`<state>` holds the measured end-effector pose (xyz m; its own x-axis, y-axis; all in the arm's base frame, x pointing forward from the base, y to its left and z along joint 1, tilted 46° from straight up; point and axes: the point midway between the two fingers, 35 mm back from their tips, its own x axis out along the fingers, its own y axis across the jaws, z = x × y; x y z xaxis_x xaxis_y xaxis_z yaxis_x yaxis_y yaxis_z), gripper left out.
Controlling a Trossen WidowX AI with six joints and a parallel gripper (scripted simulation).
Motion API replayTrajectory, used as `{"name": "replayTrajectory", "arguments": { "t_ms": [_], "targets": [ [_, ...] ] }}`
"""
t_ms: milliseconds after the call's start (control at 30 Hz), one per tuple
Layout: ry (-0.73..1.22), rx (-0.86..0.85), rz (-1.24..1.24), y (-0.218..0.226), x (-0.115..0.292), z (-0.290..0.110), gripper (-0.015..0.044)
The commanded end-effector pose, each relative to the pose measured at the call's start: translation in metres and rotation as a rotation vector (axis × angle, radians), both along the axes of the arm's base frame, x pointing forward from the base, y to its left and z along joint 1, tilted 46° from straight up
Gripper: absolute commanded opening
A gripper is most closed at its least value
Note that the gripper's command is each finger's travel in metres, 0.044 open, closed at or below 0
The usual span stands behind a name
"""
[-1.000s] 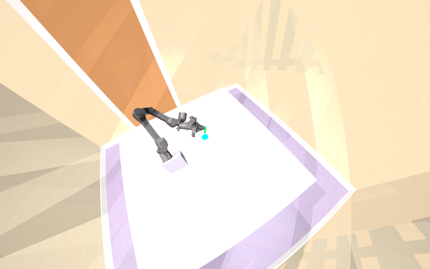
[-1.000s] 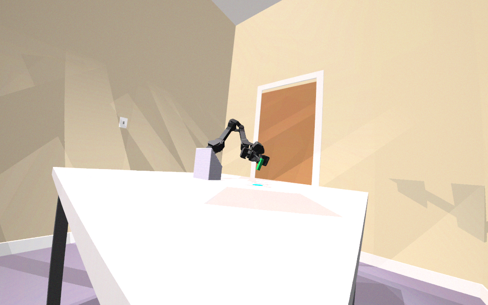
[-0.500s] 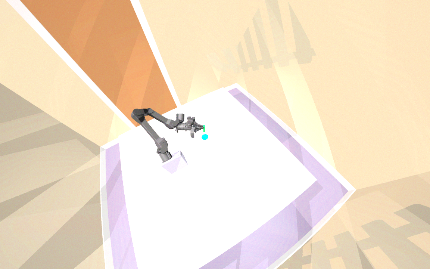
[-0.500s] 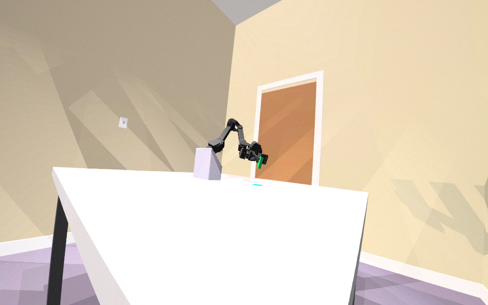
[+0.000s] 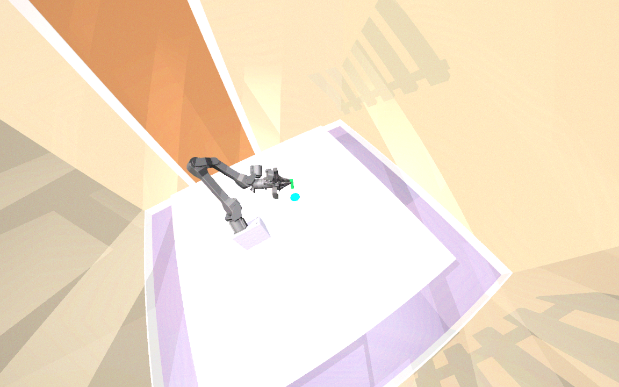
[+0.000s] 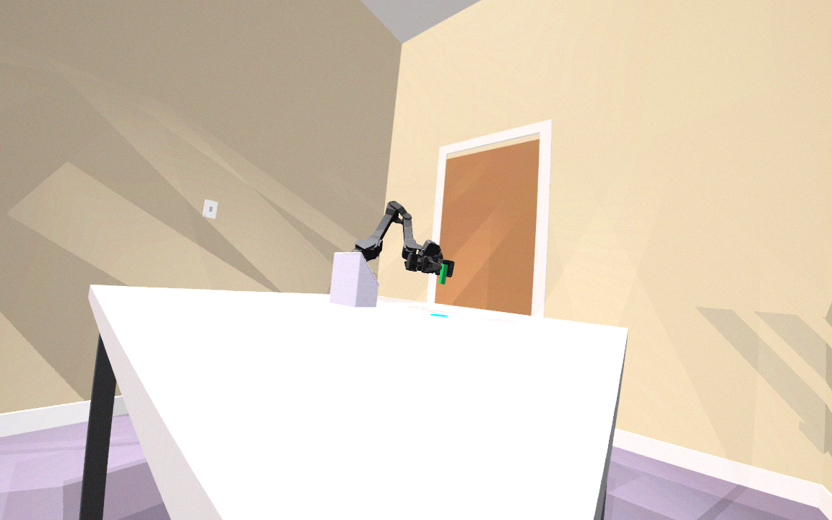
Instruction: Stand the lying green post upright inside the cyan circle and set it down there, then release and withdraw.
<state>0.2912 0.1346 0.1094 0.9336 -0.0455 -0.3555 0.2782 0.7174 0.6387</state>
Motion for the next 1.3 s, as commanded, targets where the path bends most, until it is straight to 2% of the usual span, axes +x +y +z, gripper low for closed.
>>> {"name": "replayTrajectory", "arguments": {
  "t_ms": [0, 700, 1267],
  "targets": [
    [-0.033, 0.03, -0.022, -0.003, -0.004, 0.005, 0.0023],
    [-0.037, 0.033, -0.025, -0.003, -0.004, 0.005, 0.0023],
    [-0.029, 0.036, -0.026, 0.031, -0.005, -0.025, 0.0023]
  ]
}}
